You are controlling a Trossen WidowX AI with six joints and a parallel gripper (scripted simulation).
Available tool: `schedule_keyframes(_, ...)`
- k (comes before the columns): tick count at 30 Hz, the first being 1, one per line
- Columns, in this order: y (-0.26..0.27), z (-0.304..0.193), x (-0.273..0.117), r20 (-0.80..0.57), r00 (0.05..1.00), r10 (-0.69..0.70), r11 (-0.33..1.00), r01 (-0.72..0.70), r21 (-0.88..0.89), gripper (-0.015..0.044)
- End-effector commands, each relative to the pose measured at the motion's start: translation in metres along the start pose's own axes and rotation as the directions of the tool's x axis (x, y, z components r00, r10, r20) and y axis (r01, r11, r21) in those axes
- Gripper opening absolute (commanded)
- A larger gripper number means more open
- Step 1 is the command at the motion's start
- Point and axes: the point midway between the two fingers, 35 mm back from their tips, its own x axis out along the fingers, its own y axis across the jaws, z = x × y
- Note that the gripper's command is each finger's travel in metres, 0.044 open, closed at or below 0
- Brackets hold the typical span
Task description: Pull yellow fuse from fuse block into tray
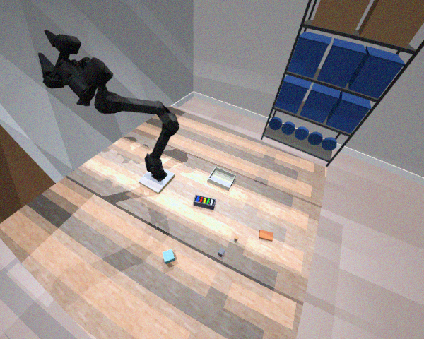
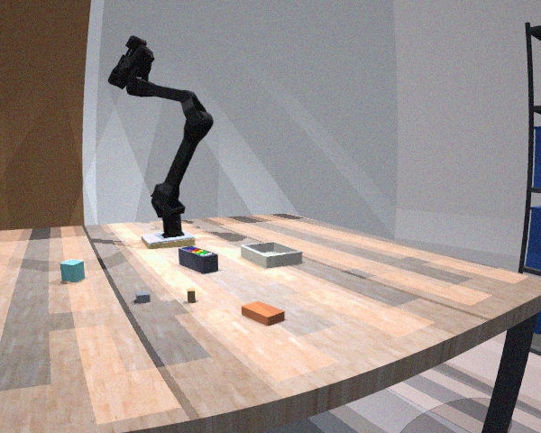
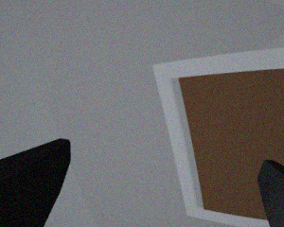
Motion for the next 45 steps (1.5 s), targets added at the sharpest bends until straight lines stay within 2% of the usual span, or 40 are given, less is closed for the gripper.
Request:
schedule_keyframes(1, -0.002, -0.002, 0.0, -0.006, 1.0, -0.006, 1.0, 0.005, -0.007, 0.0374)
schedule_keyframes(8, -0.057, -0.072, -0.029, -0.245, 0.948, -0.202, 0.947, 0.125, -0.295, 0.019)
schedule_keyframes(13, -0.071, -0.123, -0.064, -0.441, 0.854, -0.277, 0.899, 0.068, -0.433, 0.0064)
schedule_keyframes(20, -0.103, -0.18, -0.128, -0.63, 0.664, -0.403, 0.779, -0.112, -0.616, 0.0064)
schedule_keyframes(26, -0.124, -0.222, -0.213, -0.762, 0.423, -0.491, 0.654, -0.399, -0.643, 0.0064)
schedule_keyframes(31, -0.128, -0.245, -0.294, -0.83, 0.179, -0.529, 0.559, -0.662, -0.499, 0.0064)
schedule_keyframes(37, -0.12, -0.25, -0.401, -0.829, -0.136, -0.542, 0.43, -0.893, -0.135, 0.0064)
schedule_keyframes(41, -0.11, -0.237, -0.47, -0.775, -0.333, -0.537, 0.327, -0.929, 0.173, 0.0064)
schedule_keyframes(45, -0.096, -0.211, -0.535, -0.682, -0.508, -0.526, 0.201, -0.854, 0.481, 0.0064)
